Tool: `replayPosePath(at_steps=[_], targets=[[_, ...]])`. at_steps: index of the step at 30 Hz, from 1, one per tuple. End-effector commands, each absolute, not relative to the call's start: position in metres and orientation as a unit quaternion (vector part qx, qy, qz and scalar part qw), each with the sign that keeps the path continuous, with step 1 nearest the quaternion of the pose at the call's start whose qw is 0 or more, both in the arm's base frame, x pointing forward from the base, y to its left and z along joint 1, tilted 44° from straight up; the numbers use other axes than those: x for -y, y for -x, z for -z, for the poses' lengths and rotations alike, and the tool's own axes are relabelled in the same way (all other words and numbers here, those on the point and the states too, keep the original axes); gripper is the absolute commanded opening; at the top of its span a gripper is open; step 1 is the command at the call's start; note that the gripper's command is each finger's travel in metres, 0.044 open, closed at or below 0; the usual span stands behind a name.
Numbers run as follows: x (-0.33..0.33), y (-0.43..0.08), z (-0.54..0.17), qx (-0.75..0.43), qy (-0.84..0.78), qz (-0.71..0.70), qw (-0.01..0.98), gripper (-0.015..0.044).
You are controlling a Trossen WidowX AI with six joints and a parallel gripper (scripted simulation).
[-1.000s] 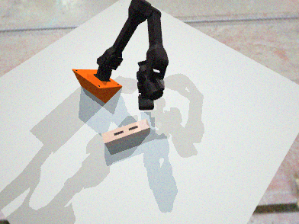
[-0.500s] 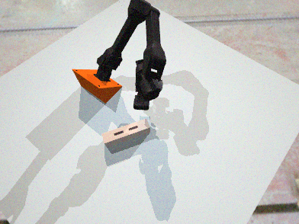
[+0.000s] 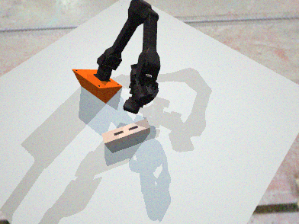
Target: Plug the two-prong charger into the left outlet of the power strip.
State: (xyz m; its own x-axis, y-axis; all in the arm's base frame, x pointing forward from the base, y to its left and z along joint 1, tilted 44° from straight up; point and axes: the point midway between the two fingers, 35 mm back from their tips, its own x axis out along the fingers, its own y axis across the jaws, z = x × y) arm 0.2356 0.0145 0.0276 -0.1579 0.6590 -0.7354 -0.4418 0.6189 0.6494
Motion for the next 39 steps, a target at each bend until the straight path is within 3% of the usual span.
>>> replayPosePath(at_steps=[1,39], targets=[[-0.011,-0.232,-0.022,-0.646,-0.11,-0.405,0.638,0.0],[0.004,-0.203,0.024,-0.746,-0.337,-0.173,0.548,0.0]])
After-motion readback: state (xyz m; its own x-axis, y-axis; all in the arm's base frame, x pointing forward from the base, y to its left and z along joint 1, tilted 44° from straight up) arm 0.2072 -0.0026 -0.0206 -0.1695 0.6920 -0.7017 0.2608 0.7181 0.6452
